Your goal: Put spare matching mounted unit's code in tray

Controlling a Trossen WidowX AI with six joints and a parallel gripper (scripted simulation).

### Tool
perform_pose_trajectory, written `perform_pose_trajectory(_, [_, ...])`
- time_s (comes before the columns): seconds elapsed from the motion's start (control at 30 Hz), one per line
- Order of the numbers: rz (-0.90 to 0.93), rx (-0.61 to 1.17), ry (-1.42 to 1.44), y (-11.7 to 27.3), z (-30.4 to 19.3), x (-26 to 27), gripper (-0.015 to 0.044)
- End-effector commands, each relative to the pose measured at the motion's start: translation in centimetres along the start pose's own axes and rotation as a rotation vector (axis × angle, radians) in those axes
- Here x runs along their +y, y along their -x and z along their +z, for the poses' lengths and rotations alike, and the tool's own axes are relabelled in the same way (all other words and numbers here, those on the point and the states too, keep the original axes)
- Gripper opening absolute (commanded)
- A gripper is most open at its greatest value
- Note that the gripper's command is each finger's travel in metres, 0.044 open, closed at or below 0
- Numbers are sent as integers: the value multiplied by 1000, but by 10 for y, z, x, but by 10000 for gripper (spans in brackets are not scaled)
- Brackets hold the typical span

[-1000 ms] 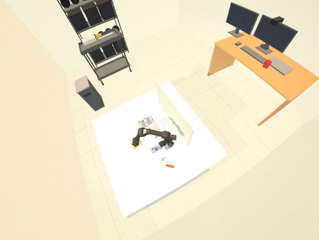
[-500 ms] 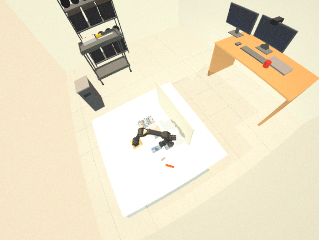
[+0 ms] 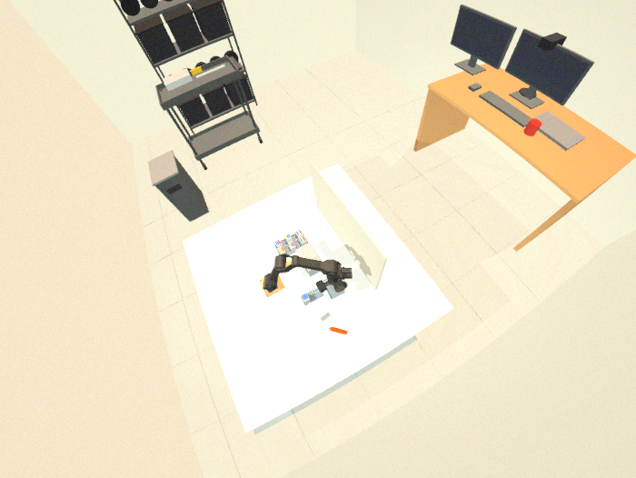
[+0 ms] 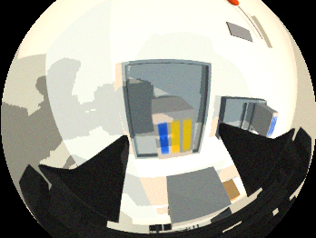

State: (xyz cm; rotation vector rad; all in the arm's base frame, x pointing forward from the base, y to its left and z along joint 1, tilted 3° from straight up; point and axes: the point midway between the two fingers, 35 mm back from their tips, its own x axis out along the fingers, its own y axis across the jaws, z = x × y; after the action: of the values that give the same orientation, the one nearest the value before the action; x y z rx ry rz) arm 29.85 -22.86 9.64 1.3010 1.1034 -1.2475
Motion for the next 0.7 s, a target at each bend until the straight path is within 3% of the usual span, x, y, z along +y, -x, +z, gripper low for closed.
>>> perform_pose_trajectory(0.0, [22, -16, -2, 53, 2, 2, 440])
perform_pose_trajectory(0.13, [21, -17, -3, 86, -1, -2, 440])
perform_pose_trajectory(0.67, [37, -24, -2, 83, 0, 0, 440])
